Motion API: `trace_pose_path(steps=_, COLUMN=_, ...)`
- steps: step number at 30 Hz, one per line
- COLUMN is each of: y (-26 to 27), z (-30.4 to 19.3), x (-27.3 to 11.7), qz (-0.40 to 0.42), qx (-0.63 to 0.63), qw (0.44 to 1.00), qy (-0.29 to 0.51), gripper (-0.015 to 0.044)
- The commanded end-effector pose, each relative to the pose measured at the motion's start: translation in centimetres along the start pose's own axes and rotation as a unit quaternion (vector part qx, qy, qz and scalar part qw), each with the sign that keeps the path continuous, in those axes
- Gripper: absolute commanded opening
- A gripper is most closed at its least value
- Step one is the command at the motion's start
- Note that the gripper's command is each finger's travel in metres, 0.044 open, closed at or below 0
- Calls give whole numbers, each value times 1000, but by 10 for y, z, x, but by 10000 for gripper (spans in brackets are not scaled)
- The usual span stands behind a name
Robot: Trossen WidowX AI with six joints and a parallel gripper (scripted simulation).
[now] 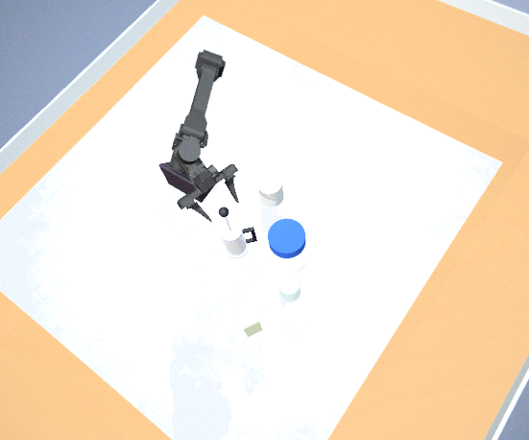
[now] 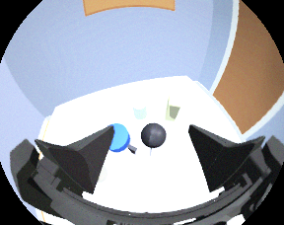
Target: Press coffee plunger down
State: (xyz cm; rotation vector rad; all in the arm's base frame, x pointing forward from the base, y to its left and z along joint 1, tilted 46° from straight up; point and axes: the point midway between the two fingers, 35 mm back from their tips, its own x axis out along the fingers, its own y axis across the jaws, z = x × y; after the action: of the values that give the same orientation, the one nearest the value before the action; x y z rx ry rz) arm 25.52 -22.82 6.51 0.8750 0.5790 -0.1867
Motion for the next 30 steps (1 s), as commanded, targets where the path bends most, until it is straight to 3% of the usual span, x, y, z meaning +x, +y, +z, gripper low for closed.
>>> trace_pose_path(steps=1, y=-2, z=-3, x=3, qz=-3, qx=4, qw=1000, qy=2, gripper=387)
trace_pose_path(steps=11, y=-2, z=-3, x=3, qz=-3, qx=4, qw=1000, qy=2, gripper=125)
trace_pose_path(steps=30, y=-3, z=-10, x=10, qz=-3, qx=4, qw=1000, qy=2, gripper=119)
